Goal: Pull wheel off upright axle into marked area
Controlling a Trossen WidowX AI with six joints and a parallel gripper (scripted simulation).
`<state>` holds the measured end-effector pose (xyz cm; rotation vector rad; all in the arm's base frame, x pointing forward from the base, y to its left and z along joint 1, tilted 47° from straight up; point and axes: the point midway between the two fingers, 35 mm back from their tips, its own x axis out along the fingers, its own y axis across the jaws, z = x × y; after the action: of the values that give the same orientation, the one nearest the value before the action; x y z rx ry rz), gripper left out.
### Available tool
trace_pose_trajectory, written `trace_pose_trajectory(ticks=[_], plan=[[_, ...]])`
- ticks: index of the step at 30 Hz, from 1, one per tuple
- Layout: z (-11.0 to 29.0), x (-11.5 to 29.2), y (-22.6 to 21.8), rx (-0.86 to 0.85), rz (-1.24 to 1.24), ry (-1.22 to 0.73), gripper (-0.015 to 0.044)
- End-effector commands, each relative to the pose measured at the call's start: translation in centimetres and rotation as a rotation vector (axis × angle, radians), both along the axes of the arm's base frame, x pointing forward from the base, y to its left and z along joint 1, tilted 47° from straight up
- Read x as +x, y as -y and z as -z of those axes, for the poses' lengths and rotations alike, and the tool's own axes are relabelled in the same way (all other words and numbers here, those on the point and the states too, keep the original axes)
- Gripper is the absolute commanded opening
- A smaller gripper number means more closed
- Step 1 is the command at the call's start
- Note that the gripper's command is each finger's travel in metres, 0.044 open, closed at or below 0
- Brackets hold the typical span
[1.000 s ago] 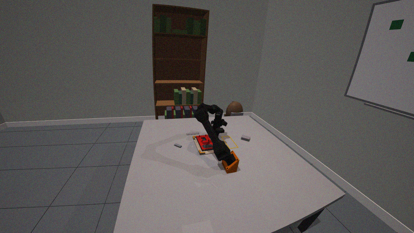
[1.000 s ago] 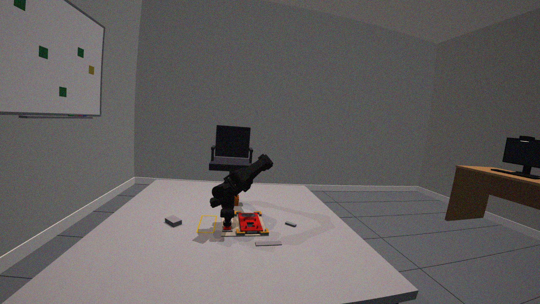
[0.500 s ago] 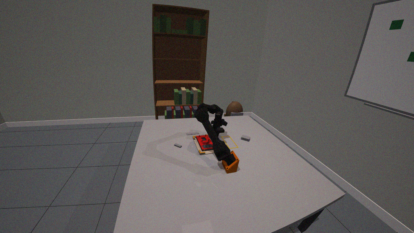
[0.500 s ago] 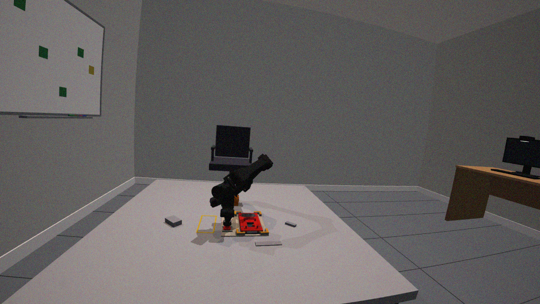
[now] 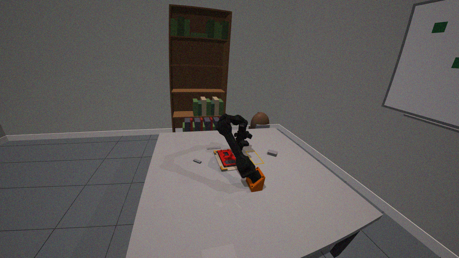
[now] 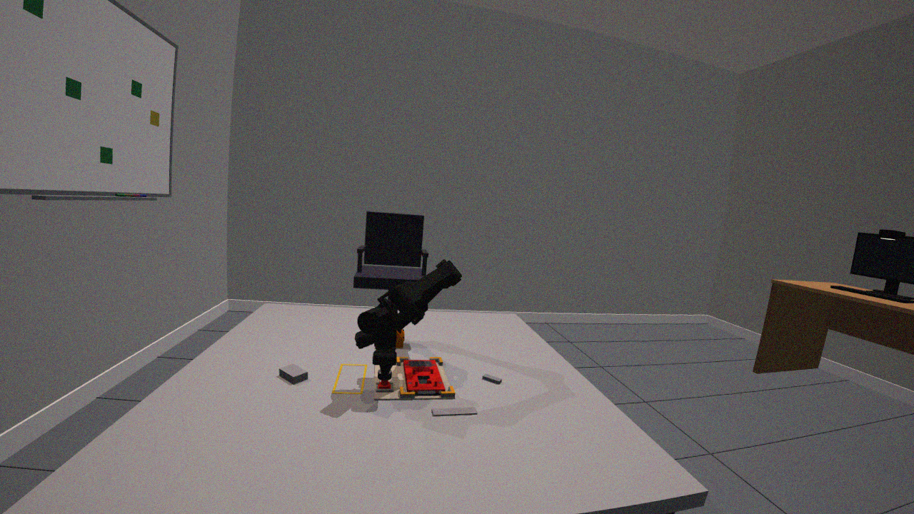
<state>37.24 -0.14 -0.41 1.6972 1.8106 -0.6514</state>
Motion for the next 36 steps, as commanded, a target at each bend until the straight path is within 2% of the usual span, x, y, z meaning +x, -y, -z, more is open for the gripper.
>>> trace_pose_trajectory(ticks=[1, 36], plan=[[-0.24, 0.14, 0.22, -0.003, -0.002, 0.005, 0.0], [-1.03, 0.16, 1.06, -0.001, -0.001, 0.002, 0.0]])
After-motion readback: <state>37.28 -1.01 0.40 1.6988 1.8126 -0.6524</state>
